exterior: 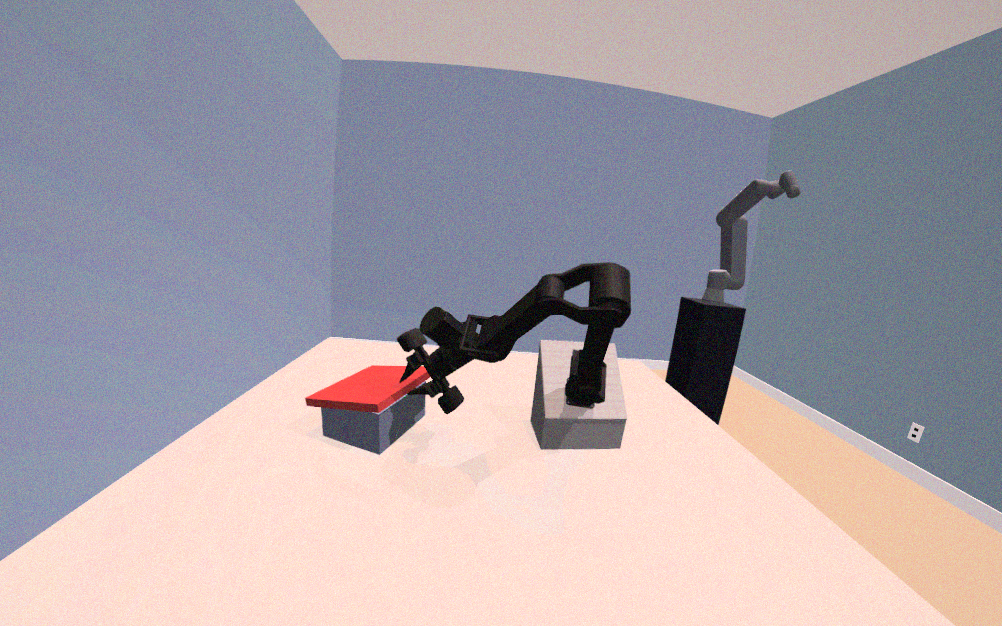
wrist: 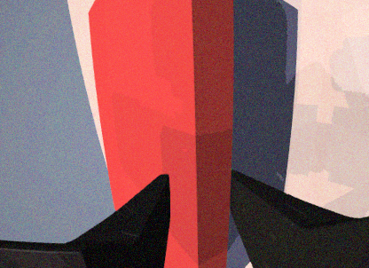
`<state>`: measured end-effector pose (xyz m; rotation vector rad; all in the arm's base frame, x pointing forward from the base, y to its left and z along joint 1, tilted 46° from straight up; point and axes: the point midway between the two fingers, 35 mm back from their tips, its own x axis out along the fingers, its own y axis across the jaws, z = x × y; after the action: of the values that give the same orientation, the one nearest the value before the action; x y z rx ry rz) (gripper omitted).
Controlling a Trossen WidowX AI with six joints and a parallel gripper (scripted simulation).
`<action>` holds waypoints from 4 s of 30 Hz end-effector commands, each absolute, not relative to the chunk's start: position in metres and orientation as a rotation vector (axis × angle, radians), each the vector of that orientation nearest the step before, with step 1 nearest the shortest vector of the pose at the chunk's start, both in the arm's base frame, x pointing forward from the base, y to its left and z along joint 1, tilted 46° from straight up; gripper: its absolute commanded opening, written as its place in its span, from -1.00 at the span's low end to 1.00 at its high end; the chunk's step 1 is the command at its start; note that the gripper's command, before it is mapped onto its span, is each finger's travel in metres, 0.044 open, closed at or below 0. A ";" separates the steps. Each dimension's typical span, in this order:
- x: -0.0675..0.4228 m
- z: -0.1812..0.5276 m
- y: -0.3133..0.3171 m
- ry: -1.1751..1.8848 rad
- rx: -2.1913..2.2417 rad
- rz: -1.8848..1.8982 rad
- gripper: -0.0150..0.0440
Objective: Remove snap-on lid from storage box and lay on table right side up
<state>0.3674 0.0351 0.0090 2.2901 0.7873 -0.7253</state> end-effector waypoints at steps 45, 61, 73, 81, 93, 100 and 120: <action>0.401 0.049 -0.016 0.780 2.289 -0.715 -0.49; 0.413 0.060 -0.032 0.779 2.288 -0.715 -0.49; 0.426 0.069 -0.045 0.778 2.287 -0.715 -0.49; 0.427 0.076 -0.053 0.778 2.287 -0.715 -0.49; 0.428 0.087 -0.064 0.778 2.287 -0.715 -0.49; 0.428 0.090 -0.068 0.778 2.286 -0.715 -0.49; 0.410 0.059 -0.090 0.777 2.285 -0.716 -0.49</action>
<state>0.4136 -0.0842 0.0655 2.2843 0.7776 -0.7159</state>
